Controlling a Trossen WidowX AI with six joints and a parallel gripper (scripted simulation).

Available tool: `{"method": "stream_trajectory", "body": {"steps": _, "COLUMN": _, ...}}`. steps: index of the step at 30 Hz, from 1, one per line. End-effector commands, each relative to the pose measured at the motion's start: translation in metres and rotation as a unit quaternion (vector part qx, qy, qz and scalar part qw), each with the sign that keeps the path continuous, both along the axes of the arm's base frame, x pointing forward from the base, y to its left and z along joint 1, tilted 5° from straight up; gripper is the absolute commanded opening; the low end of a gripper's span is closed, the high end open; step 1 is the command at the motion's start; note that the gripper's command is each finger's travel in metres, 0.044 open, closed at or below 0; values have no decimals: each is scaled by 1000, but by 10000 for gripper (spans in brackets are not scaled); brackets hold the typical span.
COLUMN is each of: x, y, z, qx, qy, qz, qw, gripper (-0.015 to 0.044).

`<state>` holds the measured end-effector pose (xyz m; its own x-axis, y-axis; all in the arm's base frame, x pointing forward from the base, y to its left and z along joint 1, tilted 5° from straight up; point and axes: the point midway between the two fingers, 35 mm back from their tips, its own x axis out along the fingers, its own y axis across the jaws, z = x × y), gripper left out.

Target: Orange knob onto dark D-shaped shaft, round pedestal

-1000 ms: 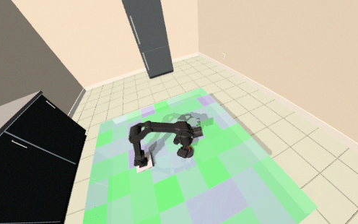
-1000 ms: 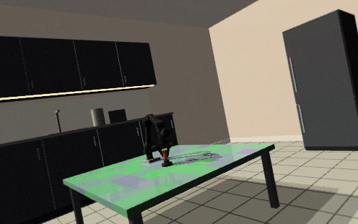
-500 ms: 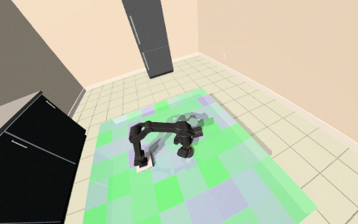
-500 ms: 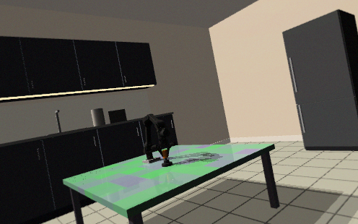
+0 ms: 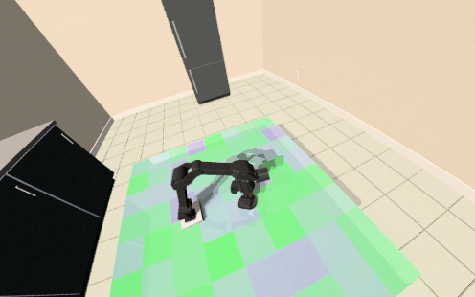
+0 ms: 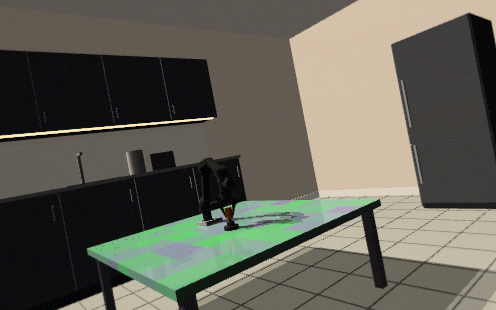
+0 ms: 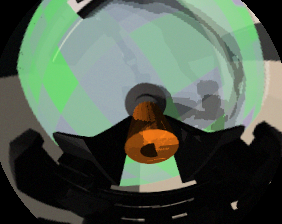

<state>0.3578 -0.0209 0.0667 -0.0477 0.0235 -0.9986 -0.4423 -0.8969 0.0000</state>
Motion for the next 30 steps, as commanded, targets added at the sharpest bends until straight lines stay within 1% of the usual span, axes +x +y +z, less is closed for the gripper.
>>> {"method": "stream_trajectory", "body": {"steps": 1, "x": -1, "y": 0, "z": -2, "qx": 0, "qy": 0, "qz": 5, "qw": 1000, "gripper": 0}}
{"method": "stream_trajectory", "body": {"steps": 22, "x": -1, "y": 0, "z": -3, "qx": 0, "qy": 0, "qz": 5, "qw": 1000, "gripper": 0}}
{"method": "stream_trajectory", "body": {"steps": 28, "x": 0, "y": 0, "z": 2, "qx": 0, "qy": 0, "qz": 5, "qw": 1000, "gripper": 0}}
{"method": "stream_trajectory", "body": {"steps": 30, "x": 0, "y": 0, "z": 2, "qx": 0, "qy": -1, "qz": 17, "qw": 1000, "gripper": 0}}
